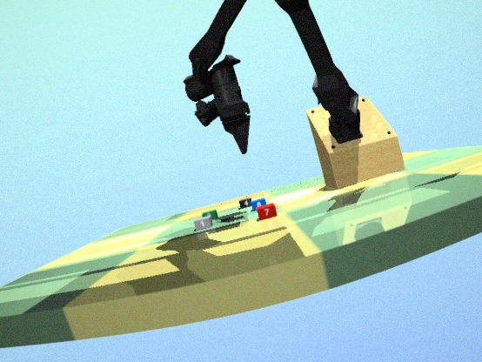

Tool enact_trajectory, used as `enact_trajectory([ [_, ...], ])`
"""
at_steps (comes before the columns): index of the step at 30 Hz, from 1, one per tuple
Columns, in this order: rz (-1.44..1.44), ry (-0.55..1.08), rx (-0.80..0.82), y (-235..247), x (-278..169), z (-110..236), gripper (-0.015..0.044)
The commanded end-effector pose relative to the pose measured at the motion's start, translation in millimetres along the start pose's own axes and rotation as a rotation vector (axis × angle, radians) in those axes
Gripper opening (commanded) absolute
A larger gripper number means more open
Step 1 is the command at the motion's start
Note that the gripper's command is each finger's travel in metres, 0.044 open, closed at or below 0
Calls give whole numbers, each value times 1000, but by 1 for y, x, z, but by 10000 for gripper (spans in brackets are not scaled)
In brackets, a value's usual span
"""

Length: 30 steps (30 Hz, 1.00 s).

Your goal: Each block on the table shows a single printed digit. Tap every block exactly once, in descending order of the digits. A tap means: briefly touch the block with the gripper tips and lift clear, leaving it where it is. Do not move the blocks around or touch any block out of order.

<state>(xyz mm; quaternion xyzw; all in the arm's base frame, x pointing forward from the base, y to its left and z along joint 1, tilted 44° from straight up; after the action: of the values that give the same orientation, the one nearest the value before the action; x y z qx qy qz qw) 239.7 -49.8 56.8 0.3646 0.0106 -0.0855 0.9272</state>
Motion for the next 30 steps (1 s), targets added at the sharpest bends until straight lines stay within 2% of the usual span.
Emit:
enact_trajectory([
  [1,-7,-1,6,1,0,0,400],
  [5,-8,-2,1,12,1,0,400],
  [12,-8,-4,2,126,-21,1,400],
  [14,-7,-1,12,146,-32,1,400],
  [30,-7,0,13,149,-33,1,400],
])
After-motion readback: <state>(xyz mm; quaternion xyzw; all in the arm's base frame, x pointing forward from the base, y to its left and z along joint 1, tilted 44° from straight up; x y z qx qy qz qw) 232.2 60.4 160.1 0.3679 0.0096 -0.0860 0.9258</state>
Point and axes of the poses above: the point midway between the two fingers, 35 mm back from their tips, its own z axis back along the fingers, its own y axis across the jaws, x = y × z, the point moved 2 cm from there along z, back along the fingers, and after that the axes turned 10 degrees about -z, right-handed, at the moved point
